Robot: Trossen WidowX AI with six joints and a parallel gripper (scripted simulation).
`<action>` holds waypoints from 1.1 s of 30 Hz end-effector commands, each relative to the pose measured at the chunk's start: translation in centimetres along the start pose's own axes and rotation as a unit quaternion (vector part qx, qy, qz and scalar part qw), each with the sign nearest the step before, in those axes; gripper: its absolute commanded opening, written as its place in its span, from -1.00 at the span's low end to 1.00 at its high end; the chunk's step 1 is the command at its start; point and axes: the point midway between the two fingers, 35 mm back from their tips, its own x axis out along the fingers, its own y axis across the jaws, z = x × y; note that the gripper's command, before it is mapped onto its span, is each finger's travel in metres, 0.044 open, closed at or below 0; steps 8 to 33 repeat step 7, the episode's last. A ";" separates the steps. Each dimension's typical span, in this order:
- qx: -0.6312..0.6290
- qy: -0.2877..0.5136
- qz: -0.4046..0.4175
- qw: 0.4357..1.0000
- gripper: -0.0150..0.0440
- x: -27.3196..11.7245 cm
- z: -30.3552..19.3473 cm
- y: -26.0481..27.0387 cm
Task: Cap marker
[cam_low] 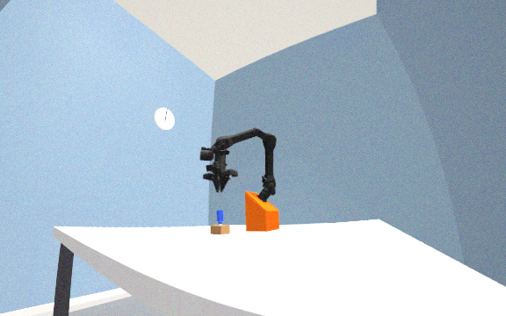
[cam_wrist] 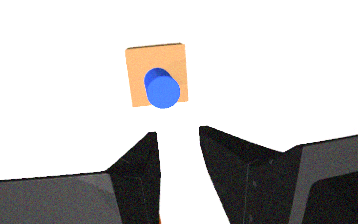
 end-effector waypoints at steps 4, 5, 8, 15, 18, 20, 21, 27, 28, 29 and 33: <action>-0.003 -0.001 -0.002 1.000 0.49 -0.3 0.1 0.0; -0.003 -0.001 -0.002 1.000 0.58 -0.3 0.1 0.0; -0.003 -0.001 -0.002 1.000 0.75 -0.3 0.1 0.0; -0.003 -0.001 -0.002 1.000 0.75 -0.3 0.1 0.0; -0.003 -0.001 -0.002 1.000 0.75 -0.3 0.1 0.0; -0.003 -0.001 -0.002 1.000 0.75 -0.3 0.1 0.0; -0.003 -0.001 -0.002 1.000 0.75 -0.3 0.1 0.0; -0.003 -0.001 -0.002 1.000 0.75 -0.3 0.1 0.0; -0.003 -0.001 -0.002 1.000 0.75 -0.3 0.1 0.0; -0.003 -0.001 -0.002 1.000 0.75 -0.3 0.1 0.0; -0.003 -0.001 -0.002 1.000 0.75 -0.3 0.1 0.0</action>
